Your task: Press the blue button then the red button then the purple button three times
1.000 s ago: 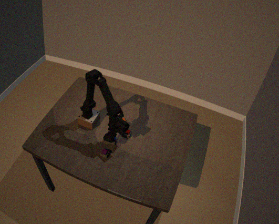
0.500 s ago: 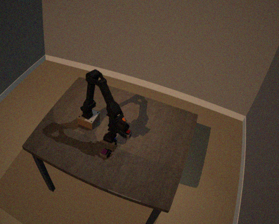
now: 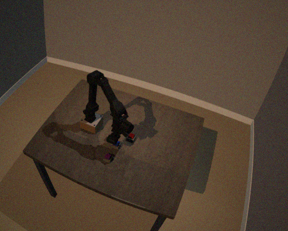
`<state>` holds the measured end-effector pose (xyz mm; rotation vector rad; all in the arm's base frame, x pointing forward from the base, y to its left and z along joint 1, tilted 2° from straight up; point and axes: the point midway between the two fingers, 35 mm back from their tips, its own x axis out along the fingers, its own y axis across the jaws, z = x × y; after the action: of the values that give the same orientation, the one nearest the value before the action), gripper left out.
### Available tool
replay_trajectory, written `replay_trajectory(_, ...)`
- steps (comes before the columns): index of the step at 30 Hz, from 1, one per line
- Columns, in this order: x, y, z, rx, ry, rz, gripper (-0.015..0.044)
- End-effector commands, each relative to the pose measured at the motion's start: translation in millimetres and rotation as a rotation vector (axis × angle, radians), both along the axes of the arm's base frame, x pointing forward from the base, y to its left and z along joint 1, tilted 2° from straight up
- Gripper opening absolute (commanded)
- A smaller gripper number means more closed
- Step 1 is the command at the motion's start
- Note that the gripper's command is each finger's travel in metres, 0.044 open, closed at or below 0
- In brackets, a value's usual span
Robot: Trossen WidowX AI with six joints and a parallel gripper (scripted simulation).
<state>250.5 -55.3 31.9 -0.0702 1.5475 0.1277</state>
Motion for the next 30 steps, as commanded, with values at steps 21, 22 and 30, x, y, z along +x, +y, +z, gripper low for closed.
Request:
replay_trajectory(21,50.2,107.0,69.1,0.002,-0.01,-0.002,0.002)
replay_trajectory(22,50.2,107.0,69.1,0.002,-0.01,-0.002,0.002)
replay_trajectory(30,51.8,109.4,7.4,0.002,-0.009,-0.002,0.002)
